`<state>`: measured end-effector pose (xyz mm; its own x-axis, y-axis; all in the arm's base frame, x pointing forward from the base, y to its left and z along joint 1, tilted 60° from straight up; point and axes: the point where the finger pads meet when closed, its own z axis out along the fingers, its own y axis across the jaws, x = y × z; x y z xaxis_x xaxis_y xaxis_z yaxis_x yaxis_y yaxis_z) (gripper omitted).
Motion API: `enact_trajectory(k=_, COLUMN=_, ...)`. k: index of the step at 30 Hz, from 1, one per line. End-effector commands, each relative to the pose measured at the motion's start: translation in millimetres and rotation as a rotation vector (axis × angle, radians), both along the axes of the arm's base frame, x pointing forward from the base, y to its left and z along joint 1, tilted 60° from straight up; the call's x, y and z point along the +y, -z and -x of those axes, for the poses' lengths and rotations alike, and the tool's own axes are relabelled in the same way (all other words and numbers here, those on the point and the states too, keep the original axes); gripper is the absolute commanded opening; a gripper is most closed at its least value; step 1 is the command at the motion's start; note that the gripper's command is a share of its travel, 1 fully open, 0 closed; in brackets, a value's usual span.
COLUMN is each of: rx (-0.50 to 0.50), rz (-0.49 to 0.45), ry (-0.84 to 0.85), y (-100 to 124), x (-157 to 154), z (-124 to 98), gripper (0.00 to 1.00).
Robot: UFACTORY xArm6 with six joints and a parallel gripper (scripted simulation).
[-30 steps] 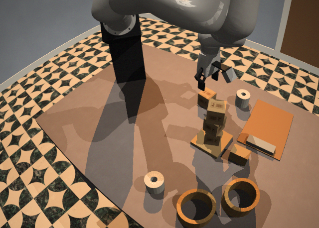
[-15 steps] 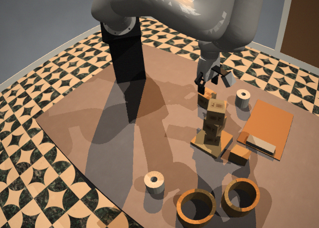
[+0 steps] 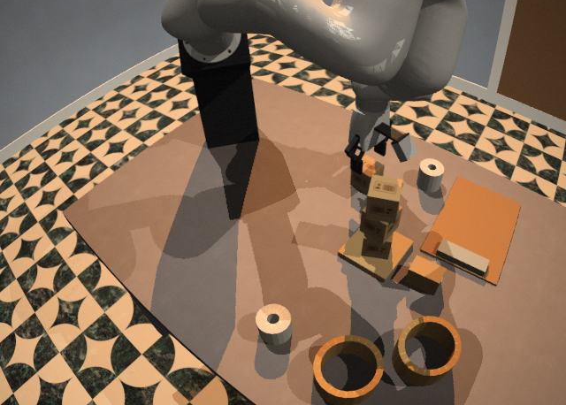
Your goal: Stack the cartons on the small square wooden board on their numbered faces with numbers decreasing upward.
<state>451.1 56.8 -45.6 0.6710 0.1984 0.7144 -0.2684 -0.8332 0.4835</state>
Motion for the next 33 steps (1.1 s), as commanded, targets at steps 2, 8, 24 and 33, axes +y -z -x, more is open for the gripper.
enact_trajectory(k=2, rx=0.0, rz=-0.001, ry=-0.002, y=2.6, x=-1.7, z=-3.8, gripper=1.0)
enact_trajectory(k=8, rx=0.0, rz=-0.001, ry=-0.002, y=5.8, x=-4.9, z=-8.4, gripper=1.0)
enact_trajectory(k=24, rx=0.0, rz=-0.001, ry=-0.002, y=12.0, x=-11.2, z=-16.8, gripper=1.0)
enact_trajectory(k=33, rx=0.0, rz=-0.001, ry=-0.002, y=14.9, x=-14.3, z=-20.7, gripper=1.0)
